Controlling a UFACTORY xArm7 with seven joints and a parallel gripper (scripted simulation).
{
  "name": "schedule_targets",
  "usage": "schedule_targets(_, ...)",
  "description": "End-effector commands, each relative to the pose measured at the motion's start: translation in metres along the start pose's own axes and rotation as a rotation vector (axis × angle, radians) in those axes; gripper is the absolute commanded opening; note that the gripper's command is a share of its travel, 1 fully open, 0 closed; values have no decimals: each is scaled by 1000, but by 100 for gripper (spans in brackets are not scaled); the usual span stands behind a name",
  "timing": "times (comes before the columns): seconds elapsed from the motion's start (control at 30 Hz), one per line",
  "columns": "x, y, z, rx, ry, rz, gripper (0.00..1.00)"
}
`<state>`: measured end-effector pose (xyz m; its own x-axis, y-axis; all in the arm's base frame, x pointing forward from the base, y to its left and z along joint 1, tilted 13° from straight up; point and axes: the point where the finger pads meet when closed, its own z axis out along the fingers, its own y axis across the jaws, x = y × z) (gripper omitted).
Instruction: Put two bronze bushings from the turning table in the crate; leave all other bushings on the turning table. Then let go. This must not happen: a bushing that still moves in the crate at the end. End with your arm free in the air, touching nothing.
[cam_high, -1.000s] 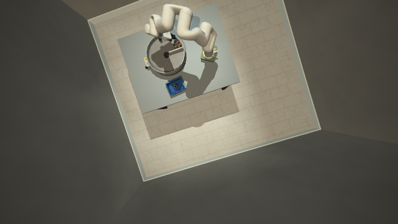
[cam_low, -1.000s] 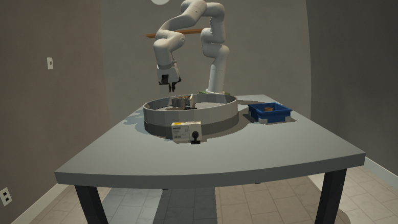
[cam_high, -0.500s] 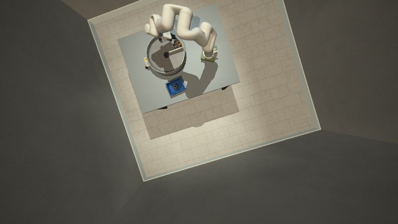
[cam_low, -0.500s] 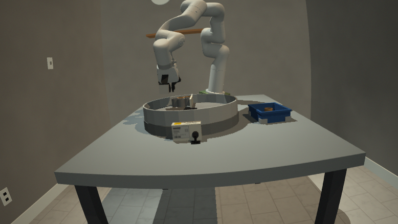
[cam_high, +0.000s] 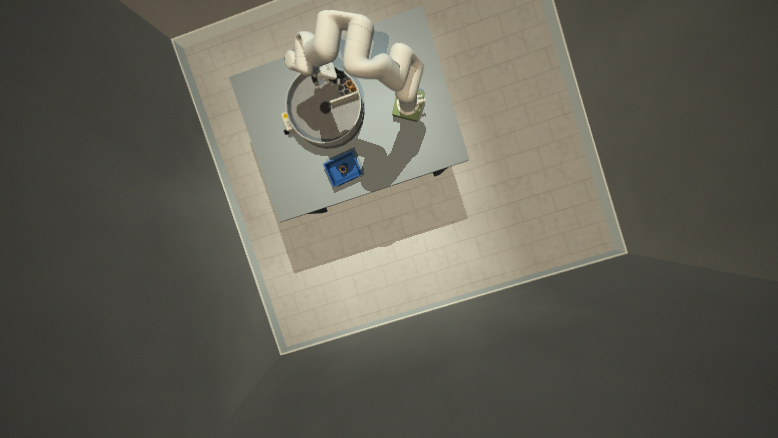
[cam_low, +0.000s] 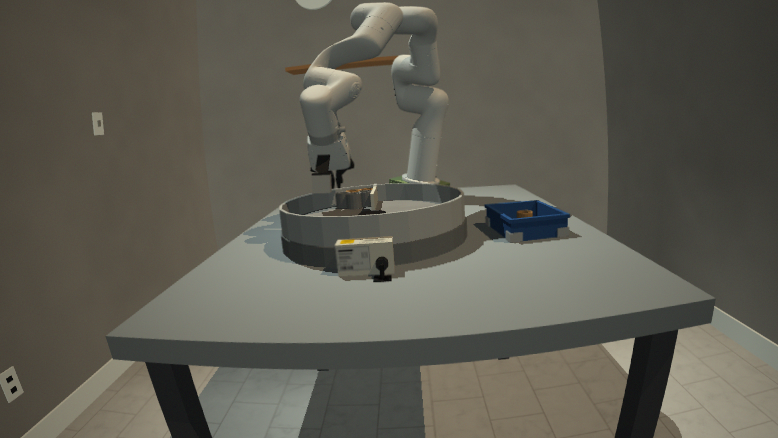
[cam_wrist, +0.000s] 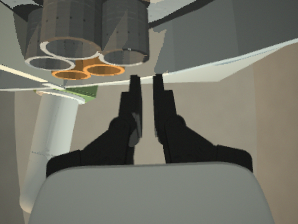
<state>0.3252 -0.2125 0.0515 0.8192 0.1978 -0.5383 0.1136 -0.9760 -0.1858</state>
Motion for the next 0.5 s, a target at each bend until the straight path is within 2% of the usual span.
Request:
schedule_targets(0.0, 0, 1, -1, -2, 3, 2, 10)
schedule_targets(0.47, 6, 1, 6, -2, 3, 2, 10)
